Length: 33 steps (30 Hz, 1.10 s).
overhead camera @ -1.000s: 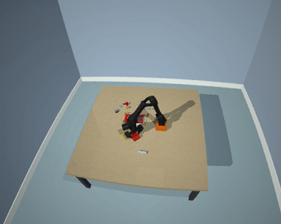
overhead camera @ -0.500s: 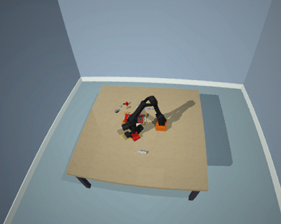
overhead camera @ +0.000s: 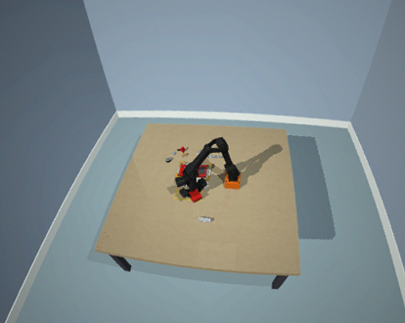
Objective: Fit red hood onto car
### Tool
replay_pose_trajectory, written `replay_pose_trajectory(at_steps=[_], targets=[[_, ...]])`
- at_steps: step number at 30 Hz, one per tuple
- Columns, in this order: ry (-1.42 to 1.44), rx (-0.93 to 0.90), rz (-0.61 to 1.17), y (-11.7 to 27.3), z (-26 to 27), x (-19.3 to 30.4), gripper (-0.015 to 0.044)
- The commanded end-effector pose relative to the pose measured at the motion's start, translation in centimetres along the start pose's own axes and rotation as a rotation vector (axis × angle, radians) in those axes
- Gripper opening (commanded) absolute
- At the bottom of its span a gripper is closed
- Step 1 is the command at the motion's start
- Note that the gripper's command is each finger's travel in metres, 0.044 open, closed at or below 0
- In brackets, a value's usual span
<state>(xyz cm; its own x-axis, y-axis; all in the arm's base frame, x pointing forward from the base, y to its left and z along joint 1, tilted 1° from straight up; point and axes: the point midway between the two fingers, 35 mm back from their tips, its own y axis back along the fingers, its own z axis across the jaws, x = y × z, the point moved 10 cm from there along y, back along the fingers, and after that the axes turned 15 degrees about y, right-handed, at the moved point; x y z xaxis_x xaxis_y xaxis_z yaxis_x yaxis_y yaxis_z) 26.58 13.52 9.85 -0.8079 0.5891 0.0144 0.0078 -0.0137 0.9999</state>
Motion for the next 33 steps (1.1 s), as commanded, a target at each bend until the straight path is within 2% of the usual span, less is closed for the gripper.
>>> replay_pose_trajectory(at_steps=[1, 21, 33], targets=[[0.001, -0.008, -0.004, 1.1, 0.1, -0.1, 0.0000], [0.001, -0.008, -0.004, 6.6, 0.1, 0.0, 0.0000], [0.001, -0.008, -0.004, 8.5, 0.1, 0.0, 0.0000]])
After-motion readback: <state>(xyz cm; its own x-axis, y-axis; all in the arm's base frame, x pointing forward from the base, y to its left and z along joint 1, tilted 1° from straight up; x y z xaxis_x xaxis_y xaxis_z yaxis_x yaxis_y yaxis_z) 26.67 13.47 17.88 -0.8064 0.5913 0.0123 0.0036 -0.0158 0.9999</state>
